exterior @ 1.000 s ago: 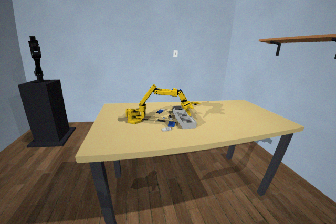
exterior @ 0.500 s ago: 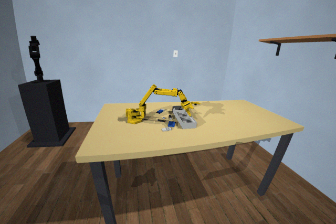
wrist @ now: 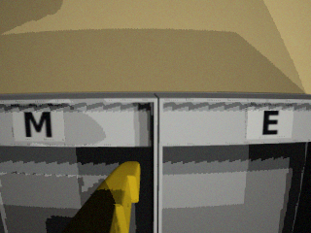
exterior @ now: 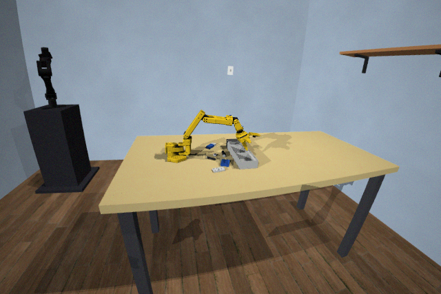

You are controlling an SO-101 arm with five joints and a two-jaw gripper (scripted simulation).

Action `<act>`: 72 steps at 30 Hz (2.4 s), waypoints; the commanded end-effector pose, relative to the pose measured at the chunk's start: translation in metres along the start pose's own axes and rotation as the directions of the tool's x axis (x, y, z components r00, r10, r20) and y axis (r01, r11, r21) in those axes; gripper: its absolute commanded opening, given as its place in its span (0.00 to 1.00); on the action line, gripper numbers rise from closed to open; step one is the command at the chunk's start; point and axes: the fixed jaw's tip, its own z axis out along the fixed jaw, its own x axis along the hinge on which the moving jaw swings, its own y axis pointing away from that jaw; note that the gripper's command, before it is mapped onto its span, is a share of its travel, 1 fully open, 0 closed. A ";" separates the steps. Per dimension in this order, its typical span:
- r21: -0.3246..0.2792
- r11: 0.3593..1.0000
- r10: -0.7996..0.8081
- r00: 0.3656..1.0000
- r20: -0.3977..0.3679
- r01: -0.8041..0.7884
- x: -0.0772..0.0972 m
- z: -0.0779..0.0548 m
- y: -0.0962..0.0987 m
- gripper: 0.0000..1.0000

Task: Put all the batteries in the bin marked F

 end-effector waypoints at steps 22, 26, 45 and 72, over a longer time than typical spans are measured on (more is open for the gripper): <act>-0.053 0.998 0.036 0.993 0.110 -0.031 -0.020 -0.030 0.040 1.00; -0.053 0.998 0.036 0.993 0.110 -0.031 -0.020 -0.030 0.040 1.00; -0.053 0.998 0.036 0.993 0.110 -0.031 -0.020 -0.030 0.040 1.00; -0.070 0.997 0.048 0.992 0.117 -0.040 -0.022 -0.031 0.050 1.00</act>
